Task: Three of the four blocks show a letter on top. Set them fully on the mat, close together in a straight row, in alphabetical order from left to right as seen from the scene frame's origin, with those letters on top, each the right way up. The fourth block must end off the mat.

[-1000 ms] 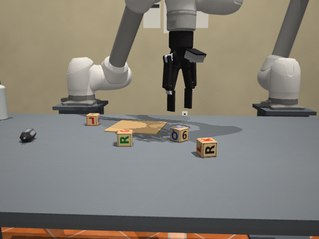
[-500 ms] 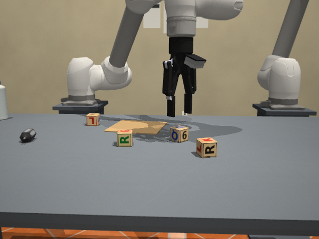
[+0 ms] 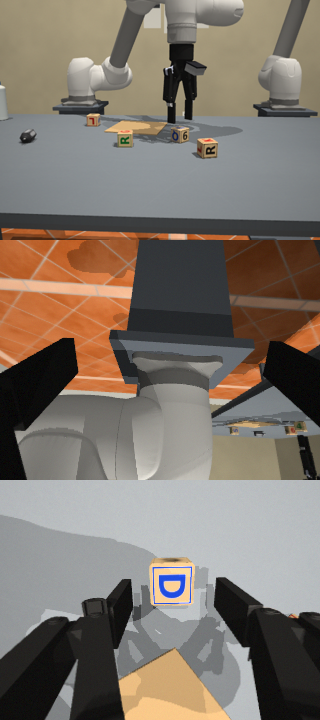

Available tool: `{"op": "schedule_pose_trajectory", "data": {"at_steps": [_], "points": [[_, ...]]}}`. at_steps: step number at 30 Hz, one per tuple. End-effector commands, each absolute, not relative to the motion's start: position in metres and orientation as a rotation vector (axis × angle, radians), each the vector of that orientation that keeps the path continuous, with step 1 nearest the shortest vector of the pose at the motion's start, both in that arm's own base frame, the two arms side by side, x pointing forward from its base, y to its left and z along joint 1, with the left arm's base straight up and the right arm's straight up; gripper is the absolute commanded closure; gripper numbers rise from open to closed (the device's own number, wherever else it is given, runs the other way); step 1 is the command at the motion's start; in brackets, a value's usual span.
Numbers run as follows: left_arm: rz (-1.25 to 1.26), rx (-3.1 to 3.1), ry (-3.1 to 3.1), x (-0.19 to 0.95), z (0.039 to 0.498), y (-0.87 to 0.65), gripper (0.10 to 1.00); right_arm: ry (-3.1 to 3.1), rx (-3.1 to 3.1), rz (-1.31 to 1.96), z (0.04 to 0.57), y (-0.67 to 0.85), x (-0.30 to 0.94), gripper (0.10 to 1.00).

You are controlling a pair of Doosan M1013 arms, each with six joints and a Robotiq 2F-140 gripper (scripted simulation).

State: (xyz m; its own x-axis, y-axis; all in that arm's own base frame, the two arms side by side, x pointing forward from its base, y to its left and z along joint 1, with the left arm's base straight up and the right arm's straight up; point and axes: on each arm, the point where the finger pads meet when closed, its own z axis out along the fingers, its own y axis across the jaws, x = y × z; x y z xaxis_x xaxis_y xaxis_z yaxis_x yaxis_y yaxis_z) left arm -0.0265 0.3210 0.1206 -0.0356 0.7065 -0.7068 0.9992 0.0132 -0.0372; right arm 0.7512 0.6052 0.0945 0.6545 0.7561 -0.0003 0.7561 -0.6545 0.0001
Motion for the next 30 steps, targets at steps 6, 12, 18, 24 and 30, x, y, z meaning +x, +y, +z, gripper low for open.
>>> {"op": "schedule_pose_trajectory", "data": {"at_steps": [6,12,18,24,30], "points": [[-0.761,1.744,1.795,-0.0266,0.121,0.3214,0.098,1.306,2.858,0.002,0.0883,0.6055,0.7516,0.548],[-0.761,1.744,1.795,-0.0266,0.121,0.3214,0.098,1.306,2.858,0.002,0.0869,0.6055,0.7516,0.548],[-0.761,1.744,1.795,-0.0266,0.121,0.3214,0.098,1.306,2.858,0.002,0.0864,0.6055,0.7516,0.548],[-0.761,1.744,1.795,-0.0266,0.121,0.3214,0.098,1.306,2.858,0.002,0.0864,0.6055,0.7516,0.548],[-0.761,1.744,1.795,-0.0266,0.121,0.3214,0.098,1.306,2.858,0.002,0.0854,0.6055,0.7516,0.548]]}}
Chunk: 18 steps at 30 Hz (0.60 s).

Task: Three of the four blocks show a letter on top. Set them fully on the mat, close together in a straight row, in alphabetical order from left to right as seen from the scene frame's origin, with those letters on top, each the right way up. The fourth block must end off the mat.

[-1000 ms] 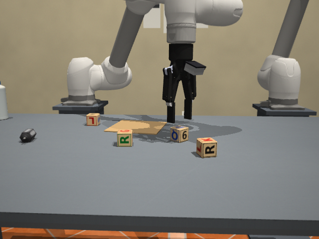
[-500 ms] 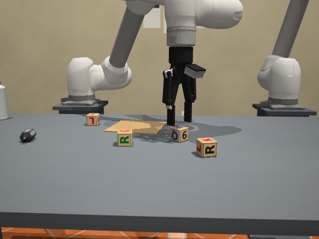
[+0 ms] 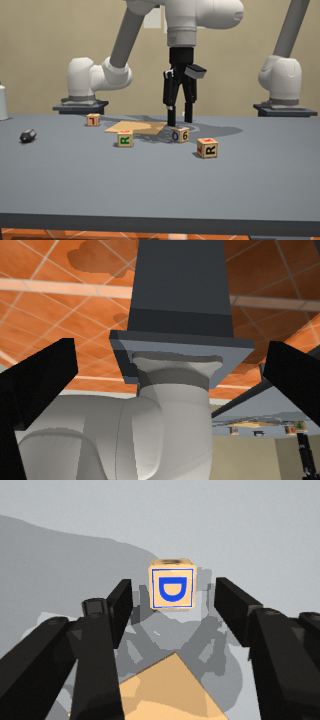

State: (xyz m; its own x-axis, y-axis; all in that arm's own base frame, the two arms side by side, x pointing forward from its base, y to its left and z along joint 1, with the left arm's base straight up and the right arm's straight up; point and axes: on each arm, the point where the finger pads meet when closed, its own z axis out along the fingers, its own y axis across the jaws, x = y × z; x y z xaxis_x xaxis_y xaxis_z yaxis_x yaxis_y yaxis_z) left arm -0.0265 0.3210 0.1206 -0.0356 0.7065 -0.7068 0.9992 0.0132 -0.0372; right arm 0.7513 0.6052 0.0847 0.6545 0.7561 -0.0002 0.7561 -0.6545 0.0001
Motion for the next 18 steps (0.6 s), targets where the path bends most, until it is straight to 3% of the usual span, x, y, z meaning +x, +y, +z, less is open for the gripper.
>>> {"op": "schedule_pose_trajectory", "data": {"at_steps": [1,18], "points": [[-0.761,1.744,1.795,-0.027,0.121,0.321,0.098,1.306,2.858,0.002,0.085,0.606,0.752,0.548],[-0.761,1.744,1.795,-0.027,0.121,0.321,0.098,1.306,2.858,0.002,0.045,0.606,0.752,0.548]]}}
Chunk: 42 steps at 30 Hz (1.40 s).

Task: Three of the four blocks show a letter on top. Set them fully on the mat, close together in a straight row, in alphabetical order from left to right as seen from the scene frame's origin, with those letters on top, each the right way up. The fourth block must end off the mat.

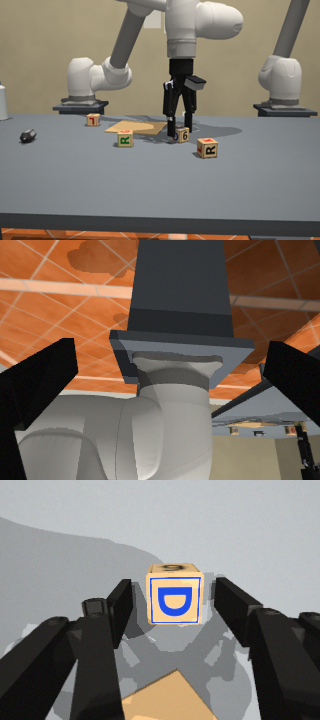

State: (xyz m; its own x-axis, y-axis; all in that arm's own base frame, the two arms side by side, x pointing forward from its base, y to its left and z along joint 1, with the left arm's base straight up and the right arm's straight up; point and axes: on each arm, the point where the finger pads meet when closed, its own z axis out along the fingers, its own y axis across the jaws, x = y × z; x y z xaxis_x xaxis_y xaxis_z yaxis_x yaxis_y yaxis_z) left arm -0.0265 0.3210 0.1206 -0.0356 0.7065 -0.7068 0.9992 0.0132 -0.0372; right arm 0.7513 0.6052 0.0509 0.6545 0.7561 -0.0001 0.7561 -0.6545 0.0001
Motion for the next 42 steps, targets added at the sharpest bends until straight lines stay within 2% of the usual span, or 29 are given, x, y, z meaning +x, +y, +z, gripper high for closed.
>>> {"op": "schedule_pose_trajectory", "data": {"at_steps": [1,42], "points": [[-0.761,1.744,1.795,-0.0266,0.121,0.3214,0.098,1.306,2.858,0.002,0.0424,0.6056,0.7516,0.548],[-0.761,1.744,1.795,-0.0266,0.121,0.3214,0.098,1.306,2.858,0.002,0.0336,0.6056,0.7516,0.548]]}}
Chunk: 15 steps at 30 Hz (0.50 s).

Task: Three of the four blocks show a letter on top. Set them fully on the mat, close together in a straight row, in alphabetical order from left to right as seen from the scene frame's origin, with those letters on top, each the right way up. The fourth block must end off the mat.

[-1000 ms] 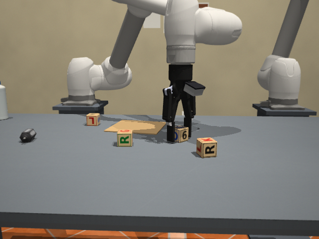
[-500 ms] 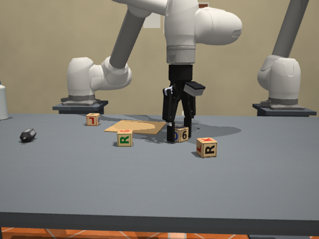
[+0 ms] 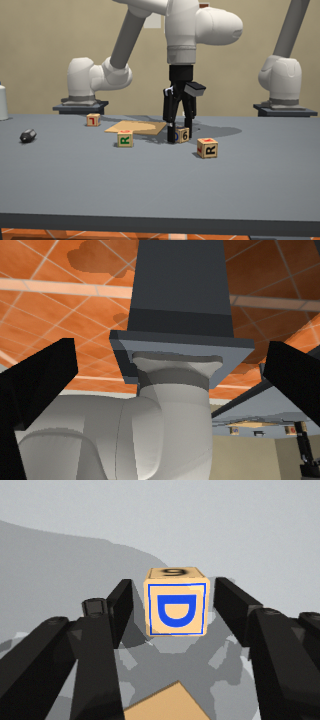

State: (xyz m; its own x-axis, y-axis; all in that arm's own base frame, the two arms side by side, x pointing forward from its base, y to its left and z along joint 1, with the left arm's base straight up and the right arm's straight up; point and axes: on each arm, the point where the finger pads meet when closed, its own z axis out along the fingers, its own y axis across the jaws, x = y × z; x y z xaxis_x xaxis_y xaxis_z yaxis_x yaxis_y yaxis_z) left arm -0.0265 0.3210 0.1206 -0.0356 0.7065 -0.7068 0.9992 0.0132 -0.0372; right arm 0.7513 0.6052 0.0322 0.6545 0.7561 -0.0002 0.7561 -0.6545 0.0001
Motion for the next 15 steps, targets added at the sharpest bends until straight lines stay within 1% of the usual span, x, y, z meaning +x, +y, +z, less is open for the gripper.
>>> {"op": "schedule_pose_trajectory", "data": {"at_steps": [1,2,3,15], "points": [[-0.761,1.744,1.795,-0.0266,0.121,0.3214,0.098,1.306,2.858,0.002,0.0336,0.6056,0.7516,0.548],[-0.761,1.744,1.795,-0.0266,0.121,0.3214,0.098,1.306,2.858,0.002,0.0336,0.6056,0.7516,0.548],[-0.761,1.744,1.795,-0.0266,0.121,0.3214,0.098,1.306,2.858,0.002,0.0336,0.6056,0.7516,0.659],[-0.761,1.744,1.795,-0.0266,0.121,0.3214,0.098,1.306,2.858,0.002,0.0336,0.6056,0.7516,0.659]]}}
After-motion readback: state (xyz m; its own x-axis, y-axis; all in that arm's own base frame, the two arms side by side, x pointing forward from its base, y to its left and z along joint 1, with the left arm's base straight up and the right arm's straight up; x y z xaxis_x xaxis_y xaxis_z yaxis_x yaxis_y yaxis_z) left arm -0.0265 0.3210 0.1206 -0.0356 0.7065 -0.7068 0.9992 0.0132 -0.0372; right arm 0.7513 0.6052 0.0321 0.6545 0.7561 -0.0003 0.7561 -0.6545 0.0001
